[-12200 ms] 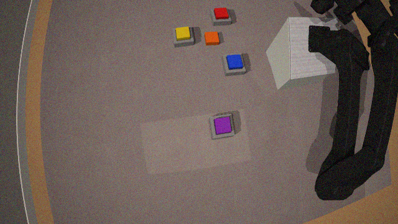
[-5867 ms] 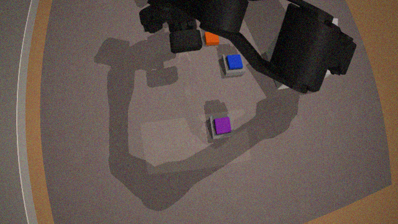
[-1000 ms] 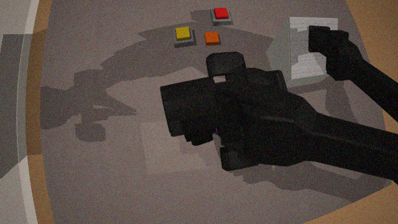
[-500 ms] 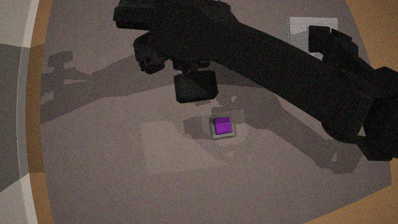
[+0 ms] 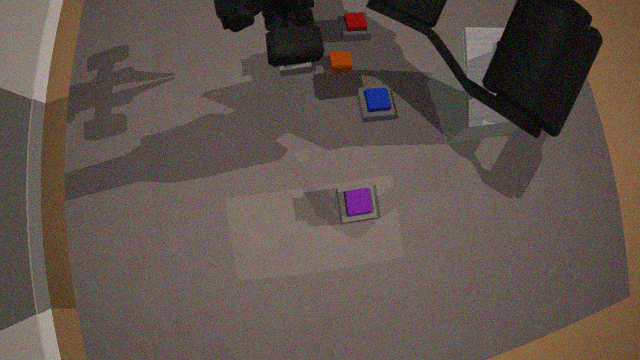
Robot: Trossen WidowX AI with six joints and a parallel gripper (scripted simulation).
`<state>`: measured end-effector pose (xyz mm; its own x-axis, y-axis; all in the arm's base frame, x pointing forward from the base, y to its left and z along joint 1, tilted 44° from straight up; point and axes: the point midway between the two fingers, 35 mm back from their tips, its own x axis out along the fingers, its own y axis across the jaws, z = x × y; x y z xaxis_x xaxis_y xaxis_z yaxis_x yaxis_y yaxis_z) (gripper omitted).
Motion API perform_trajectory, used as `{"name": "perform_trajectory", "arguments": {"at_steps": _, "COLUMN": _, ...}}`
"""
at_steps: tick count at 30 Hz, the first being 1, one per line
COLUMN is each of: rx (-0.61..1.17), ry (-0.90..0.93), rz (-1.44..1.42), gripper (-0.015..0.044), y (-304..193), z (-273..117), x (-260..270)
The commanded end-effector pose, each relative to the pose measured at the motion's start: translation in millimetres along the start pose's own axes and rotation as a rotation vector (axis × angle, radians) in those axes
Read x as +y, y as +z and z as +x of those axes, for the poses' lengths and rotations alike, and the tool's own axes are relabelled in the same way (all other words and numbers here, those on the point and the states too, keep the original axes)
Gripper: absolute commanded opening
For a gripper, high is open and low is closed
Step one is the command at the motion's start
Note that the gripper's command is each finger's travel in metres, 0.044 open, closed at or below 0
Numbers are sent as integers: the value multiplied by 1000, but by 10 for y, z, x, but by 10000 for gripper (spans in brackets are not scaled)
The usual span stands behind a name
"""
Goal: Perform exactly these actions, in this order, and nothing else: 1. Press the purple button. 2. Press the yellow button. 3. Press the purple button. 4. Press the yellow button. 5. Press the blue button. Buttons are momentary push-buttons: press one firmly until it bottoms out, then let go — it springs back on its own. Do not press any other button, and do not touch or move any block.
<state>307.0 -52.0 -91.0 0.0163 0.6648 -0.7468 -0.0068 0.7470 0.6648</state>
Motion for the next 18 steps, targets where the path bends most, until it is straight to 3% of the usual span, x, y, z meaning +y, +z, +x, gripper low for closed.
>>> {"name": "perform_trajectory", "arguments": {"at_steps": 1, "rx": 32, "ry": 22, "rz": 11, "gripper": 20, "y": -97, "z": 455, "x": 37}}
{"name": "perform_trajectory", "arguments": {"at_steps": 18, "rx": 32, "ry": 23, "rz": 11, "gripper": 20, "y": -100, "z": 644, "x": 41}}
